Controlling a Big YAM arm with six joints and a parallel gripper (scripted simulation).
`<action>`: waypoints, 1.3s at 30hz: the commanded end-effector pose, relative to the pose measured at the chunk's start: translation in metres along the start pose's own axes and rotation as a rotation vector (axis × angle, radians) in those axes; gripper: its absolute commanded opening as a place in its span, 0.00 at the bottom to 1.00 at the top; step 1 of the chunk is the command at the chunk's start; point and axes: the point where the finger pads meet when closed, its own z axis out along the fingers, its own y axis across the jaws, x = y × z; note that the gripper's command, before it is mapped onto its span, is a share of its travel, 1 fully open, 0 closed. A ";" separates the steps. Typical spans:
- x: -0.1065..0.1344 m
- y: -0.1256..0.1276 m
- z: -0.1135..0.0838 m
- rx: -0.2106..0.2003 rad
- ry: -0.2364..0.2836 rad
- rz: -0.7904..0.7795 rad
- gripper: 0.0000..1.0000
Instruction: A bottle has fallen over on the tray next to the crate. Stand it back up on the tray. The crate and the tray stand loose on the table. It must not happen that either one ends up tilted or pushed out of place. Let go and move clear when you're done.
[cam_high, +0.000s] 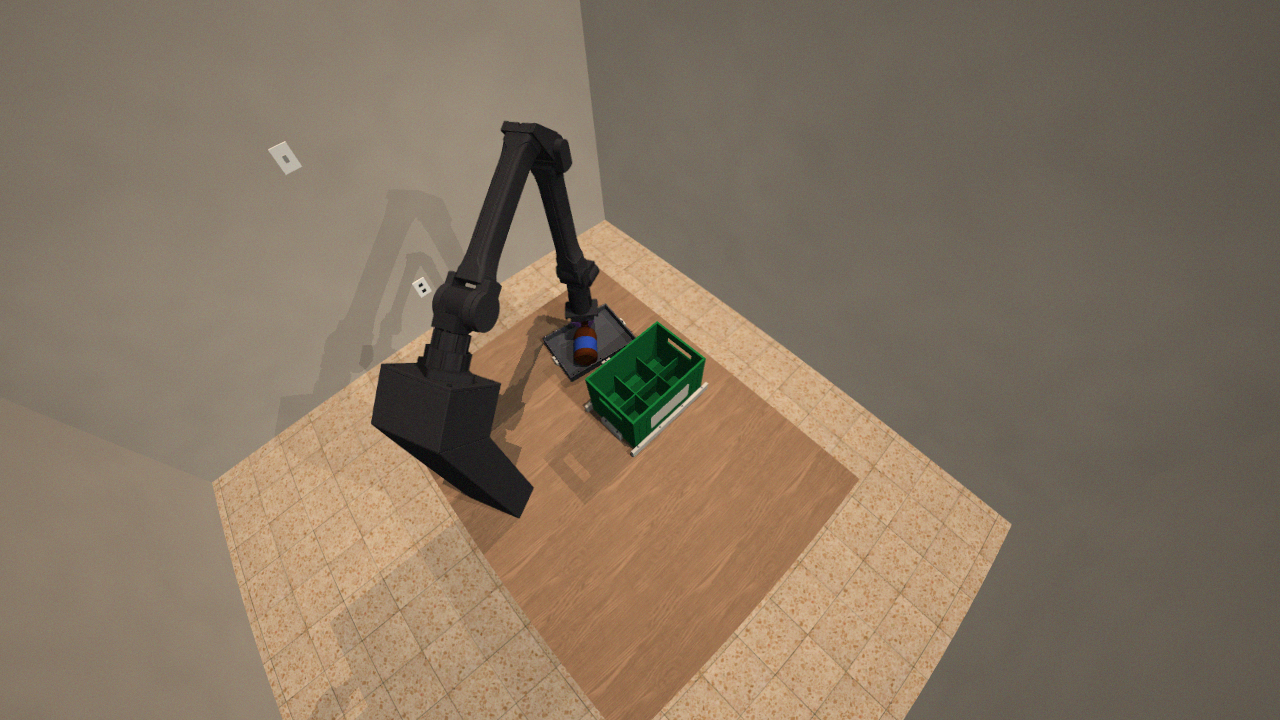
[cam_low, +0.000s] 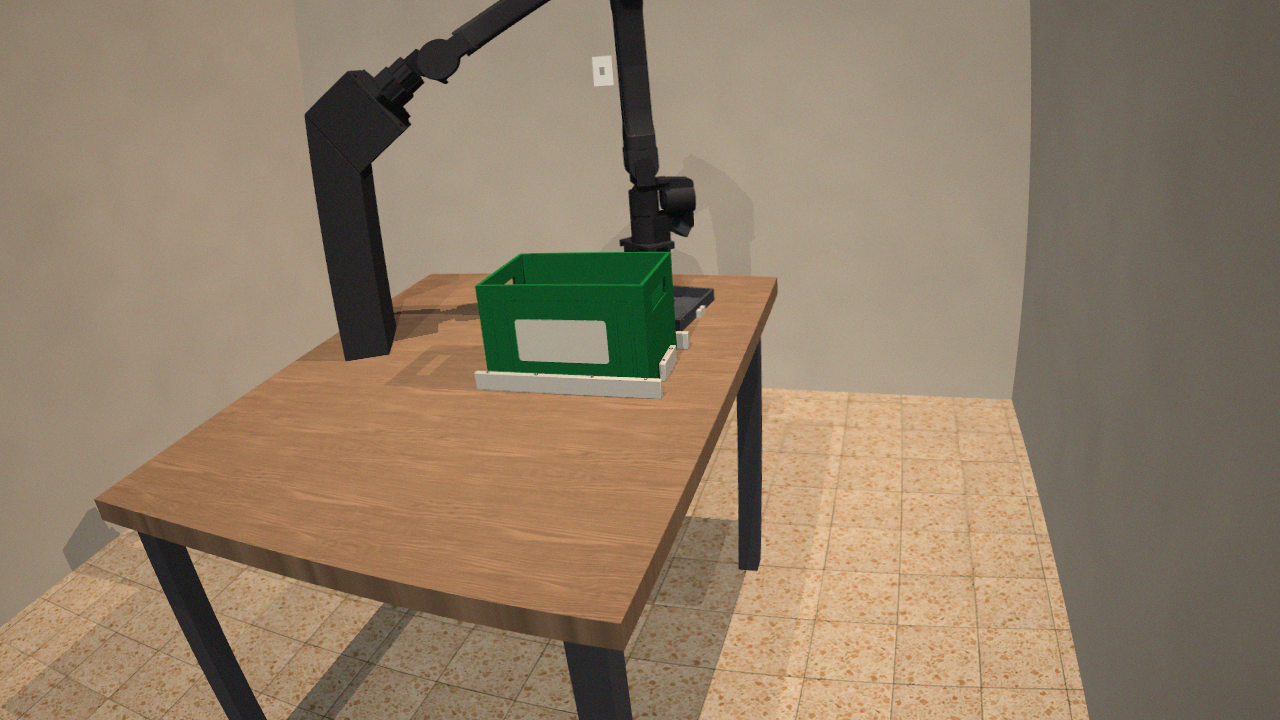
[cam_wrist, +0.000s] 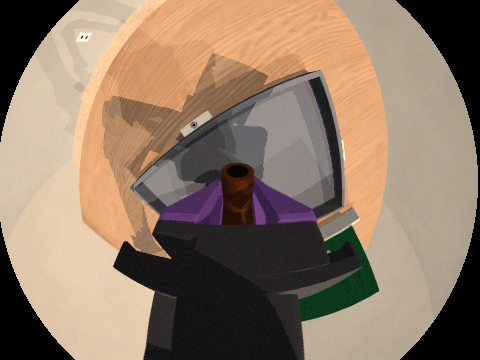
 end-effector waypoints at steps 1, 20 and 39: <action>-0.008 -0.007 -0.020 0.012 -0.012 0.001 0.00; -0.007 -0.008 -0.046 0.013 -0.012 0.000 0.00; -0.006 -0.008 -0.076 0.013 -0.012 -0.003 0.00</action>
